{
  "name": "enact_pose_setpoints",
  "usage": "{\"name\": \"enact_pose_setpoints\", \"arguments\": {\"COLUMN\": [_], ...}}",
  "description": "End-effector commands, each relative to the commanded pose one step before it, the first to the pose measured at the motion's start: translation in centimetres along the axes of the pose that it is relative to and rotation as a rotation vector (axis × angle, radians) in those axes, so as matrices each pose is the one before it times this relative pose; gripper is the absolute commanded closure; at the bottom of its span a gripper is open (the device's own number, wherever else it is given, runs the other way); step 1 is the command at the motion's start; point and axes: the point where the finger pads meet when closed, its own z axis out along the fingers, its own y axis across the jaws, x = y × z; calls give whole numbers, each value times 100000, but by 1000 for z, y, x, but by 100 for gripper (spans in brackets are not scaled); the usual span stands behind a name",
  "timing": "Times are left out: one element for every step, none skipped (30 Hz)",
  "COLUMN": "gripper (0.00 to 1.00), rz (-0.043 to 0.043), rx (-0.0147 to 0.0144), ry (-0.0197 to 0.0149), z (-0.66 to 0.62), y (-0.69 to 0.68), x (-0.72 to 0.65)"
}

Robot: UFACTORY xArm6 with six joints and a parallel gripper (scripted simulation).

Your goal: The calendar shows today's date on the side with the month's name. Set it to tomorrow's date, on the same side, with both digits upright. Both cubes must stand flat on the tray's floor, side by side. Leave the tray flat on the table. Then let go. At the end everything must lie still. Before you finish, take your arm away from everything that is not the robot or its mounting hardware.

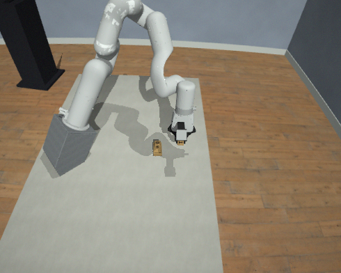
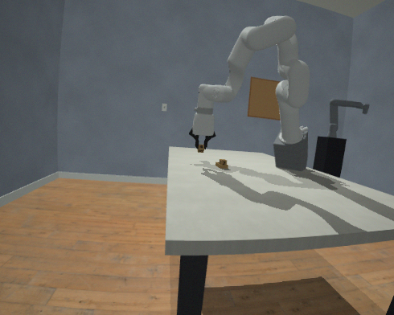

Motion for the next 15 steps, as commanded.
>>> {"name": "enact_pose_setpoints", "arguments": {"gripper": [73, 73, 73, 73, 73, 73, 73, 73, 73, 73, 73, 73, 73, 73, 73], "rz": [-70, 103, 127, 129, 100, 43, -35, -118, -186, -224, 0, 0, -221, -181, -97], "rx": [234, -438, -543, -556, -458, -263, -8, 251, 457, 567, 0, 0, 563, 459, 245], "ry": [-1692, -1078, -1573, -2063, -2497, -2824, -3000, -2993, -2799, -2433, 0, 0, -1939, -1375, -680], "z": [-49, 45, 56, 58, 48, 30, 5, -20, -40, -51, 0, 0, -51, -42, -31], "y": [-39, 84, 104, 107, 89, 52, 2, -50, -92, -115, 0, 0, -115, -95, -51], "x": [148, 72, 88, 89, 74, 47, 14, -17, -39, -50, 0, 0, -49, -40, 50]}}
